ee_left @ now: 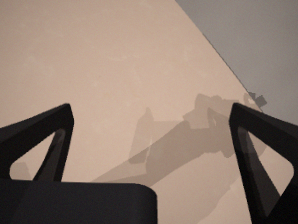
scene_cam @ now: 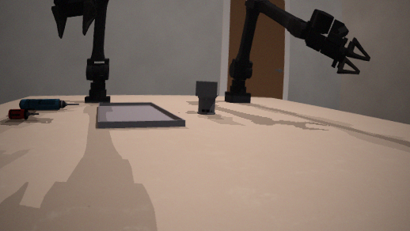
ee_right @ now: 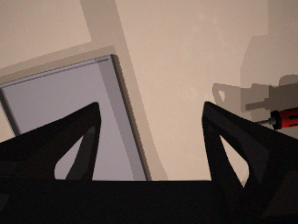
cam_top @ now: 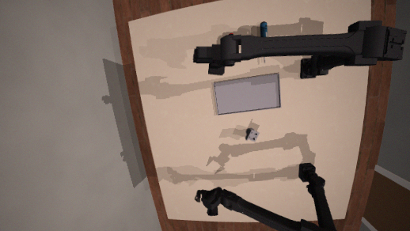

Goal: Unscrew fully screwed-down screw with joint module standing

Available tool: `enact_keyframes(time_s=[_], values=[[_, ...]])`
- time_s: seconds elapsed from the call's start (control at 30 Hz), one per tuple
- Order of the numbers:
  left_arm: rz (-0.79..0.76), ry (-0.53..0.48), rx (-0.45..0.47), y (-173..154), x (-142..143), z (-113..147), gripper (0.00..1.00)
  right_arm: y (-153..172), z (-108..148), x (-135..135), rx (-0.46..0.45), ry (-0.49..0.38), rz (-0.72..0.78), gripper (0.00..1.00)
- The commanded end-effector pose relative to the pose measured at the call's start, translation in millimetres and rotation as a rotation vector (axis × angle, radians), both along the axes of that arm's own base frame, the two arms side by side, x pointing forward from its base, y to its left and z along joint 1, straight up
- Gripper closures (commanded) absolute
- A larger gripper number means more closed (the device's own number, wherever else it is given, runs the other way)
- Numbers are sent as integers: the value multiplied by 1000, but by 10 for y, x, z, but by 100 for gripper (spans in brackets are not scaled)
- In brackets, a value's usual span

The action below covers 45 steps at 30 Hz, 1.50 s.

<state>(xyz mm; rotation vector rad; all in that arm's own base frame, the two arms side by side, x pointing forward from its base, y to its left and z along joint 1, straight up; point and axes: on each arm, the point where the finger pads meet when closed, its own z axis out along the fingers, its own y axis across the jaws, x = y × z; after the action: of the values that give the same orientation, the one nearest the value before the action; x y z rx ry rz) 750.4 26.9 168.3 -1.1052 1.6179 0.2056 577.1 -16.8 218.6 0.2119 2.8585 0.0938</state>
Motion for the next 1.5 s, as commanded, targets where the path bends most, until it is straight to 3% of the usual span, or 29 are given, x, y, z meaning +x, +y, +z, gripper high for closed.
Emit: enact_keyframes(time_s=[0.0,0.03,0.2,0.23,0.27,0.57,0.6,0.73,0.77,1.13,1.17,1.3,1.33,1.47], values=[[0,-45,-6,-11,86,230,0,-459,-69,-124,23,-3,-187,35],[0,-45,-6,-11,86,230,0,-462,-274,-98,25,35,-188,35],[0,-45,-6,-11,86,230,0,-398,-179,-171,29,18,-199,35],[0,-45,-6,-11,86,230,0,-463,-122,-253,32,8,-233,35],[0,-45,-6,-11,86,230,0,-652,-159,-340,36,14,-289,35],[0,-45,-6,-11,86,230,0,-1231,-518,-980,74,83,-595,35],[0,-45,-6,-11,86,230,0,-1233,-674,-971,75,116,-596,35],[0,-45,-6,-11,86,230,0,-1230,-674,-970,77,116,-596,35],[0,-45,-6,-11,86,230,0,-1163,-528,-1033,78,84,-607,35],[0,-45,-6,-11,86,230,0,-1705,-952,-1980,121,155,-1005,35],[0,-45,-6,-11,86,230,0,-1702,-1083,-1983,121,190,-1006,35],[0,-45,-6,-11,86,230,0,-1699,-1083,-1982,123,190,-1006,35],[0,-45,-6,-11,86,230,0,-1633,-981,-2024,124,160,-1017,35],[0,-45,-6,-11,86,230,0,-1768,-1133,-2416,139,182,-1177,35]])
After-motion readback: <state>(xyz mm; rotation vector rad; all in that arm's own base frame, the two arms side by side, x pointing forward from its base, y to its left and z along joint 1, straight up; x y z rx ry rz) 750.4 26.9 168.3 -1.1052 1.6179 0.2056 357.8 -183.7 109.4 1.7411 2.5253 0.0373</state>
